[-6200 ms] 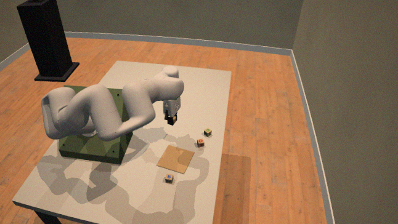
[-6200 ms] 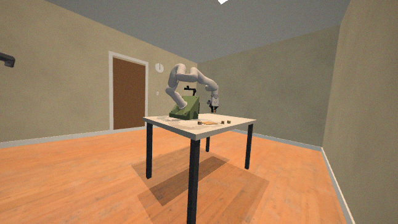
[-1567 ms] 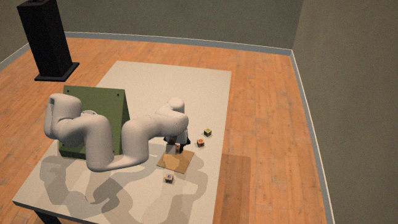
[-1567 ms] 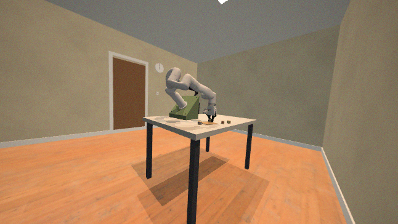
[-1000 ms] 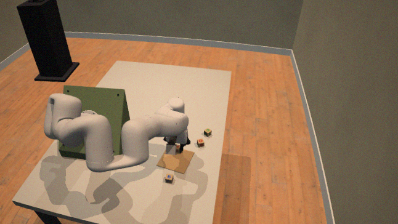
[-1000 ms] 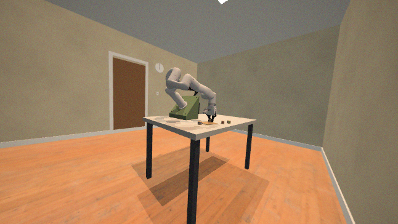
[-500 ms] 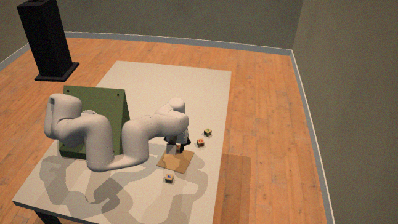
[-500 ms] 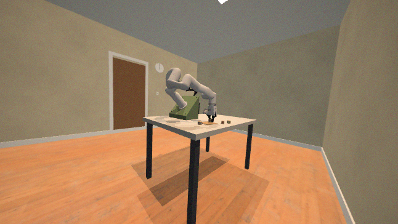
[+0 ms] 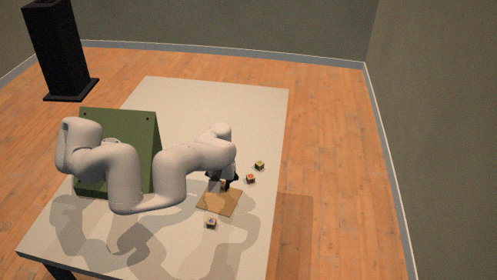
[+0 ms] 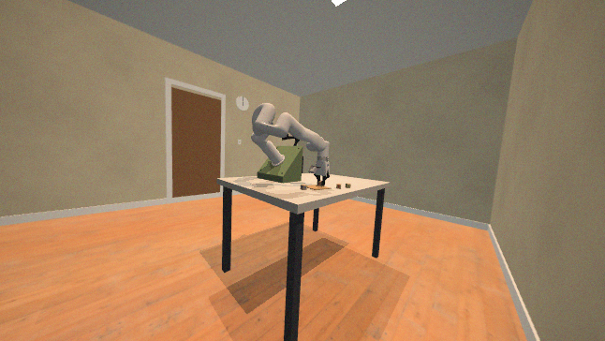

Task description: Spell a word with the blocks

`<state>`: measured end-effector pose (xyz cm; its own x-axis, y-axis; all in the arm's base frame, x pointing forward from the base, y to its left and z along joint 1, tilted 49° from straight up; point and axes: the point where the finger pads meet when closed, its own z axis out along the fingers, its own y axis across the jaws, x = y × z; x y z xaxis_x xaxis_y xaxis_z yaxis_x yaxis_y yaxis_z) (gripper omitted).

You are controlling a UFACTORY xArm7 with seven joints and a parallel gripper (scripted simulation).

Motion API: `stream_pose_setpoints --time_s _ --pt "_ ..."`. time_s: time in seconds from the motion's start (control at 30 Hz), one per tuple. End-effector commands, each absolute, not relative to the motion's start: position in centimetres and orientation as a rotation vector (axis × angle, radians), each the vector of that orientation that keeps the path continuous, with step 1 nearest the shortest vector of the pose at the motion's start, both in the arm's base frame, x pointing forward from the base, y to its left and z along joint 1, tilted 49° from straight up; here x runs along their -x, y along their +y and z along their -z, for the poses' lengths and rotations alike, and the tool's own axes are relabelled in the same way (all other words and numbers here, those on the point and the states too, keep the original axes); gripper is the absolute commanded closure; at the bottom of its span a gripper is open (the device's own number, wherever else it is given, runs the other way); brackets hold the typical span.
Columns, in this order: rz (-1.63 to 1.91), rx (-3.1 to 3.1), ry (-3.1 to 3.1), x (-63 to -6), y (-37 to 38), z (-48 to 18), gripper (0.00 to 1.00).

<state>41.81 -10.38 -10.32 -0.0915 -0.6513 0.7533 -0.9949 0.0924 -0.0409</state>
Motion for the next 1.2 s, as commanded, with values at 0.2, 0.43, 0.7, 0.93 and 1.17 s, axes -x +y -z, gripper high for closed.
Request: stream_pose_setpoints --time_s 0.2,0.43,0.7,0.93,1.17 --pt "-0.781 -1.62 -1.808 -41.95 -10.16 10.26 0.73" --pt "-0.781 -1.62 -1.808 -41.95 -10.17 10.27 0.73" --pt "-0.781 -1.62 -1.808 -41.95 -10.3 10.39 0.73" --pt "-0.781 -1.62 -1.808 -41.94 -10.4 10.47 0.73" --pt "-0.781 -1.62 -1.808 -41.94 -10.44 10.51 0.73"
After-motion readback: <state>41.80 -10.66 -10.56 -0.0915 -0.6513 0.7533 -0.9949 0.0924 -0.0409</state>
